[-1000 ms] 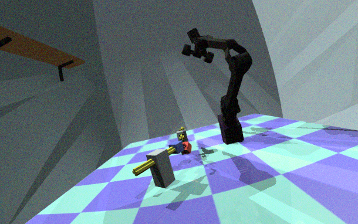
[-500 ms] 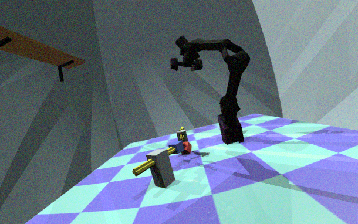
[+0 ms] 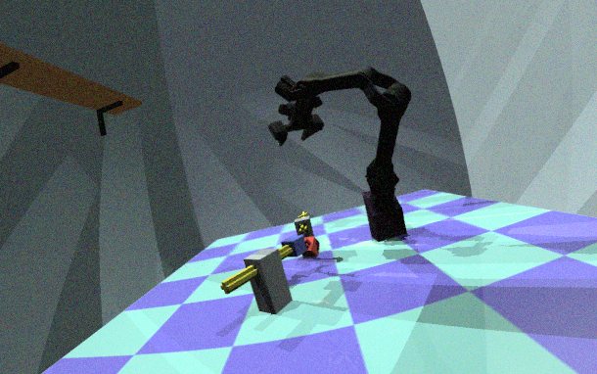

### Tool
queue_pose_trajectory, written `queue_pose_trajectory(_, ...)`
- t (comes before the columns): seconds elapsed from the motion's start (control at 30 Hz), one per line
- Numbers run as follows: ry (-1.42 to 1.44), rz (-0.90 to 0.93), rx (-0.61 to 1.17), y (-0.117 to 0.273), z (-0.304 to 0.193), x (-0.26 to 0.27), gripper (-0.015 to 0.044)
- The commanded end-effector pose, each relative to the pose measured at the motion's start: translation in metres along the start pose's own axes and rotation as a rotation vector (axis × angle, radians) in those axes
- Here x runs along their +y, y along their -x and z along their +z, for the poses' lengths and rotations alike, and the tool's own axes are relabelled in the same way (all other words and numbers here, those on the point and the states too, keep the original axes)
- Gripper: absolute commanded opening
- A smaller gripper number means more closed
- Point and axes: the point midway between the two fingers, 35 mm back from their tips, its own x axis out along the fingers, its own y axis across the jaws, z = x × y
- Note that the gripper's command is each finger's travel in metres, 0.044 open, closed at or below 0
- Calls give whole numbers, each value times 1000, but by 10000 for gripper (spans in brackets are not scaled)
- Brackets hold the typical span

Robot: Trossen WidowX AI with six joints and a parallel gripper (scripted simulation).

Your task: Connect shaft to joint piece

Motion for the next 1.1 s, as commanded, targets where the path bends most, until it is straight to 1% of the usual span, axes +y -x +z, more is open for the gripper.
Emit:
queue_pose_trajectory(0.0,112,55,103,-7,-25,23,440)
queue_pose_trajectory(0.53,480,270,433,-3,-120,91,440)
queue_pose_trajectory(1.07,803,512,778,31,-224,133,440)
